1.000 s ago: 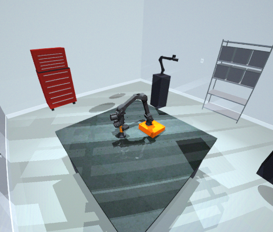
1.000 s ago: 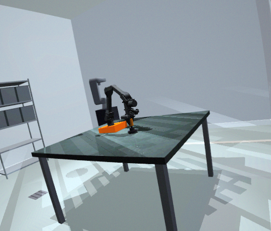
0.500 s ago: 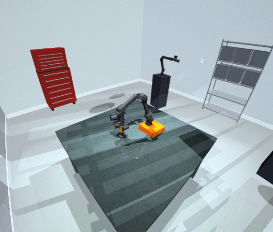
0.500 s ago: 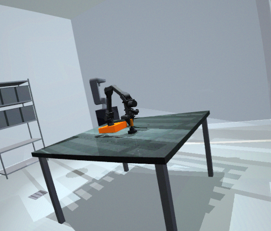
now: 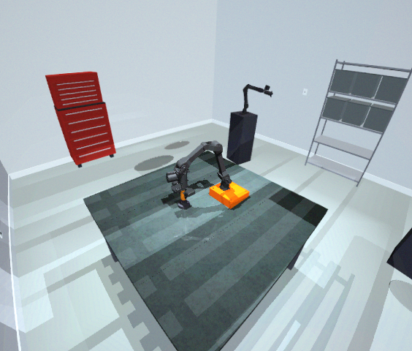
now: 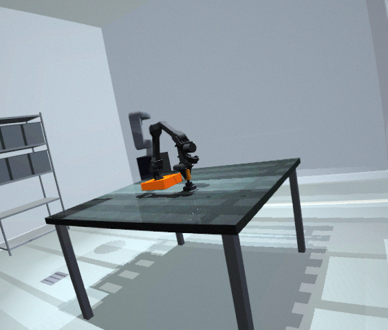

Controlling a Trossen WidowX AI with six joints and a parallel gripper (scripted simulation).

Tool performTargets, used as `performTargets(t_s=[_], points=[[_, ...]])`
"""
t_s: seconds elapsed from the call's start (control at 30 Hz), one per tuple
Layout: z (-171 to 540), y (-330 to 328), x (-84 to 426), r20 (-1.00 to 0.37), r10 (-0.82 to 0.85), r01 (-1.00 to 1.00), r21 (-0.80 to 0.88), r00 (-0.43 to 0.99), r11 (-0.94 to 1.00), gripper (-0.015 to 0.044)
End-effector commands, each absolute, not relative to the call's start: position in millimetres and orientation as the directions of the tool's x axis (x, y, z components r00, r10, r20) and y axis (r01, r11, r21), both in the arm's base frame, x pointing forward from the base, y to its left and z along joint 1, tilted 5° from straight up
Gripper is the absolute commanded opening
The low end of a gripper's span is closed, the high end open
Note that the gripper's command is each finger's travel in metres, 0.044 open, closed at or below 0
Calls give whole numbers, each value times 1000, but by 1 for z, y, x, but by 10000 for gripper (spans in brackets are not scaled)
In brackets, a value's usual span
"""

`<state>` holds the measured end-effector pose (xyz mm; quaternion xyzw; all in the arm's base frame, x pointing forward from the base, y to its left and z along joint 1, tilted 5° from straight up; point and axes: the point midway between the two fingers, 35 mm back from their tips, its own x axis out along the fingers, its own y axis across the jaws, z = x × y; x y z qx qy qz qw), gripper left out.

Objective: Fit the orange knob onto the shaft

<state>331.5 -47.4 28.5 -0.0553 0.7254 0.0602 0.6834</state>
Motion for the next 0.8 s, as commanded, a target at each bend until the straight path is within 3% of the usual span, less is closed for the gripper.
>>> performTargets(t_s=[0.0,0.17,0.77], points=[[31,-48,333,-998,0,-210,12,-56,978,0],[28,-48,334,-998,0,-359,20,-56,933,0],[26,-48,332,-998,0,-359,20,-56,933,0]])
